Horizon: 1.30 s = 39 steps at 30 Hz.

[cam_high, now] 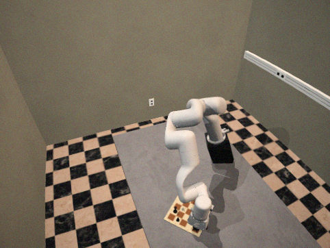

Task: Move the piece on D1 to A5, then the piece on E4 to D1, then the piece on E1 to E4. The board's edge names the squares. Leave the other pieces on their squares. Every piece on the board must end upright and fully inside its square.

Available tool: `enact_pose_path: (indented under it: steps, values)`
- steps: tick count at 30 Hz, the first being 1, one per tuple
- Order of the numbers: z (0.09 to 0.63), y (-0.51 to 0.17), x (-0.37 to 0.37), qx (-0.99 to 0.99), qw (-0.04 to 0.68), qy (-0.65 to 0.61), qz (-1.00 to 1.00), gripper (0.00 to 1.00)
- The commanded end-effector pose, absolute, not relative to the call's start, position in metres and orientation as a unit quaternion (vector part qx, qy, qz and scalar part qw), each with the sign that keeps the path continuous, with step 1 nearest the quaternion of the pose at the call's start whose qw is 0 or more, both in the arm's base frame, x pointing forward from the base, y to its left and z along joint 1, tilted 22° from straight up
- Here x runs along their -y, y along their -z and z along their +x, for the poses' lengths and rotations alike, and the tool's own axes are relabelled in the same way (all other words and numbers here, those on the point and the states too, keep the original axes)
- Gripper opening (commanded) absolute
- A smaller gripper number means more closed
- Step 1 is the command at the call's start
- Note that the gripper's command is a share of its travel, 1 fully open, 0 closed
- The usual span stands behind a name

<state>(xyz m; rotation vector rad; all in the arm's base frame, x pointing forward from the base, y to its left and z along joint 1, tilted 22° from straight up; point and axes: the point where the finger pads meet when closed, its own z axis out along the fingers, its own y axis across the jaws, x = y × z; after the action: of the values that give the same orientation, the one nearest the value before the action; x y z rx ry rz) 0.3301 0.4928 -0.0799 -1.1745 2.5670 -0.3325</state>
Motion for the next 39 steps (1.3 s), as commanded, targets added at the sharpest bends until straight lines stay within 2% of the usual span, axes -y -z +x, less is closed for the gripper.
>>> enact_pose_path:
  steps: [1, 13, 14, 16, 17, 19, 20, 22, 23, 25, 26, 39]
  values:
    - [0.3297, 0.0779, -0.4951, -0.893, 0.151, 0.114, -0.409, 0.0]
    - [0.3297, 0.0779, -0.4951, -0.893, 0.151, 0.114, -0.409, 0.0]
    - [0.3297, 0.0779, -0.4951, -0.893, 0.151, 0.114, -0.409, 0.07]
    - [0.3297, 0.0779, -0.4951, -0.893, 0.151, 0.114, -0.409, 0.07]
    - [0.3297, 0.0779, -0.4951, -0.893, 0.151, 0.114, -0.409, 0.14]
    - [0.3297, 0.0779, -0.4951, -0.893, 0.151, 0.114, -0.409, 0.14]
    - [0.3297, 0.0779, -0.4951, -0.893, 0.151, 0.114, -0.409, 0.21]
    - [0.3297, 0.0779, -0.4951, -0.893, 0.151, 0.114, -0.409, 0.21]
    - [0.3297, 0.0779, -0.4951, -0.893, 0.151, 0.114, -0.409, 0.28]
    - [0.3297, 0.0779, -0.4951, -0.893, 0.151, 0.114, -0.409, 0.28]
    - [0.3297, 0.0779, -0.4951, -0.893, 0.151, 0.114, -0.409, 0.35]
    - [0.3295, 0.0773, -0.4952, -0.893, 0.151, 0.114, -0.409, 0.35]
